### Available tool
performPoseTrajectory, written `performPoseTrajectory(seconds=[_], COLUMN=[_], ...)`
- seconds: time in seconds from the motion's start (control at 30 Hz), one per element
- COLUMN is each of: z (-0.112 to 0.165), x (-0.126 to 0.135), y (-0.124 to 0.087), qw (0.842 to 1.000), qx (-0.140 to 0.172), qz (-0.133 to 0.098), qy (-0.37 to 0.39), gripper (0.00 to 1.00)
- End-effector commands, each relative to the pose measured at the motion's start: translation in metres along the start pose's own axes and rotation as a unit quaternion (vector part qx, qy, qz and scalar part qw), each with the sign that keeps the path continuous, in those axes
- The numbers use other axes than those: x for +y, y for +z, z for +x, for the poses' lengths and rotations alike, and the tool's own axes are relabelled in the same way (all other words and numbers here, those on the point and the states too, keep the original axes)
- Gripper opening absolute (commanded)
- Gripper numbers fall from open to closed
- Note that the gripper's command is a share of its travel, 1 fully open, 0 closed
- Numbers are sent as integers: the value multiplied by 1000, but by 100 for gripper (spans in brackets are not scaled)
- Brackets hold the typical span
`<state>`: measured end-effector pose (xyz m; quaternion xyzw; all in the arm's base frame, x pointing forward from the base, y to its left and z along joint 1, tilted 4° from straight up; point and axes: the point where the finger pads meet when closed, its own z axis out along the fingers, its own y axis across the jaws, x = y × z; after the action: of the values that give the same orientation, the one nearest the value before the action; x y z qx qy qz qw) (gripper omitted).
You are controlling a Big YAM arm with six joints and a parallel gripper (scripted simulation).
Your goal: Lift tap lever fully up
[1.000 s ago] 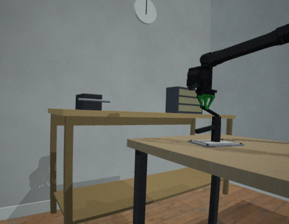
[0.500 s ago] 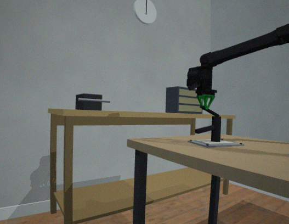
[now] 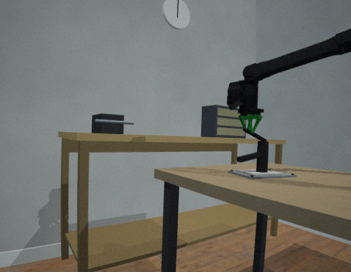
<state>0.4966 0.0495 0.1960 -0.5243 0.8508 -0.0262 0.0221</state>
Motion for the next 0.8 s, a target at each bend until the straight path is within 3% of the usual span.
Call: performPoseTrajectory(seconds=[0.0,0.77], z=[15,12], x=[-14,-3], y=[-49,-17], qw=[999,1000], qx=[-8,10], qz=[28,-4], qy=[16,7], gripper=[62,62])
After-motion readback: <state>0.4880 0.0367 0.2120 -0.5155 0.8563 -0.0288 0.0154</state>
